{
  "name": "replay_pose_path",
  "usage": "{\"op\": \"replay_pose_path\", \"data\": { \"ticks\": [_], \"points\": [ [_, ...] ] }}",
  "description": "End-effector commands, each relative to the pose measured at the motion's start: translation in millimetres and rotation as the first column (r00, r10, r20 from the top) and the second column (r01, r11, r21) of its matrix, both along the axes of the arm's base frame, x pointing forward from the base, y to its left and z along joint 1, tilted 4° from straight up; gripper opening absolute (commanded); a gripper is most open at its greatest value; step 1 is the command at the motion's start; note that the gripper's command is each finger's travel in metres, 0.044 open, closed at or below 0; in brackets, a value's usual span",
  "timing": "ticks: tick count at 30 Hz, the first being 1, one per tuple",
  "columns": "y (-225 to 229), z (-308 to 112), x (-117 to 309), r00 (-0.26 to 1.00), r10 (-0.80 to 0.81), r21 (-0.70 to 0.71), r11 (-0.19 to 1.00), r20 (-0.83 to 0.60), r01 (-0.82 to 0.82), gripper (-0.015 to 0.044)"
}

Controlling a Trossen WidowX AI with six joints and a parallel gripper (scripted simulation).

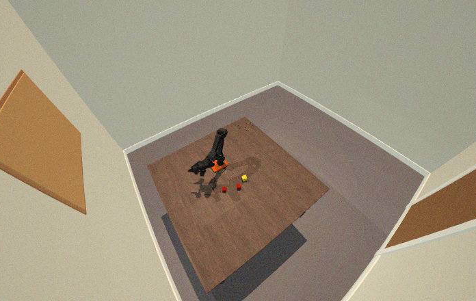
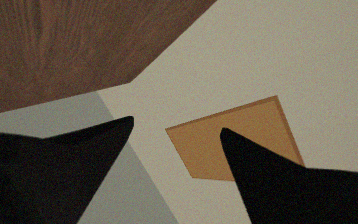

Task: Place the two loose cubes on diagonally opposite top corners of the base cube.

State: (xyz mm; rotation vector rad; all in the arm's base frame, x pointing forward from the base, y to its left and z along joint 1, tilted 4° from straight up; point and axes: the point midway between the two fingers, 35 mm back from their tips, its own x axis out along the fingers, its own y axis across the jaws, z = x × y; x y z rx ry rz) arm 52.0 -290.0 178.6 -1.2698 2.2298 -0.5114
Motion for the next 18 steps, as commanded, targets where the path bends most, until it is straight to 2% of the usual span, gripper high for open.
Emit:
{"op": "replay_pose_path", "data": {
  "ticks": [1,5,12,18],
  "points": [
    [-0.5,-0.2,1.6,1.000,0.006,0.004,1.000,0.002,-0.006,0.0374],
    [-7.4,-5.6,34.2,0.992,0.117,0.090,0.989,0.050,-0.121,0.0269],
    [-2.6,-20.5,99.6,0.942,0.280,0.285,0.902,0.185,-0.324,0.0265],
    [20.4,-33.1,148.0,0.891,0.328,0.454,0.773,0.312,-0.444,0.0265]
  ]
}}
